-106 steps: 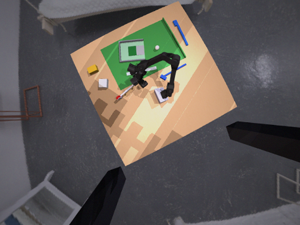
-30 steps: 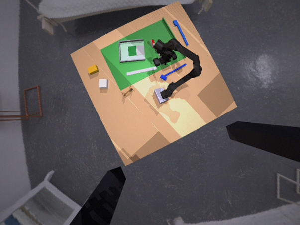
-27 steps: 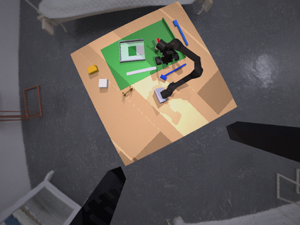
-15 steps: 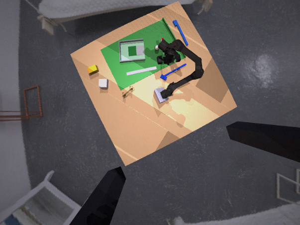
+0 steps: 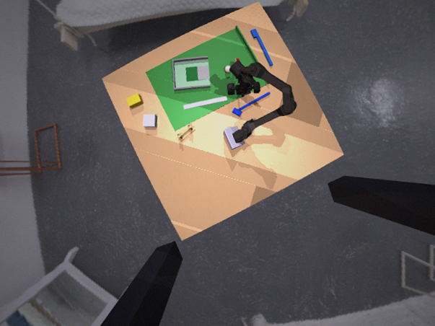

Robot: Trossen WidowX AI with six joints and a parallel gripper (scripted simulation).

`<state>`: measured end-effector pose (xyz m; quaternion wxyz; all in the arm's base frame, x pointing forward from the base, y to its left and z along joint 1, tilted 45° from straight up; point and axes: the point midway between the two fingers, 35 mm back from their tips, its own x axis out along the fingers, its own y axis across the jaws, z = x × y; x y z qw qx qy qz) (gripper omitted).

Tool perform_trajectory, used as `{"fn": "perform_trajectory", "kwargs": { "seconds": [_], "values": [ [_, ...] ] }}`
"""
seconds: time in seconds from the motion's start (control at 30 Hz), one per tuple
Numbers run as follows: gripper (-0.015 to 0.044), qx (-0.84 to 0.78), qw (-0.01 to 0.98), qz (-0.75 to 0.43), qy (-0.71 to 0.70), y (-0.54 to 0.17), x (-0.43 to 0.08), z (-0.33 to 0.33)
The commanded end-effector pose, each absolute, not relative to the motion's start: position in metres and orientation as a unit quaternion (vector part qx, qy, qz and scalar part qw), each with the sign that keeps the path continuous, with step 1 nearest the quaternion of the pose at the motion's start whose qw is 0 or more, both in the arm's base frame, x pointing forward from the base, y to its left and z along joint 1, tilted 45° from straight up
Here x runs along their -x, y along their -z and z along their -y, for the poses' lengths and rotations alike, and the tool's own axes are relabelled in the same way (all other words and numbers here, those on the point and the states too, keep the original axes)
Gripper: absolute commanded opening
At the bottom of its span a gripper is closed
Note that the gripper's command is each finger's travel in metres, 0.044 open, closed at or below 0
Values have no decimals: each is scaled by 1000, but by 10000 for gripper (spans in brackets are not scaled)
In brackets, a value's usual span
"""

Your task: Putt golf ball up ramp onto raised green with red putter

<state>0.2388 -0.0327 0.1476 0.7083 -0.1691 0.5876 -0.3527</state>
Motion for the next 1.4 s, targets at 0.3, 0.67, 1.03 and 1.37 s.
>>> {"fn": "perform_trajectory", "kwargs": {
  "seconds": [0.3,0.67,1.03,1.37],
  "values": [
    [0,172,709,-585,355,-134,-240,48],
    [0,169,708,-587,354,-131,-240,49],
    [0,171,709,-585,355,-147,-233,68],
    [0,168,709,-586,355,-144,-236,66]
  ]
}}
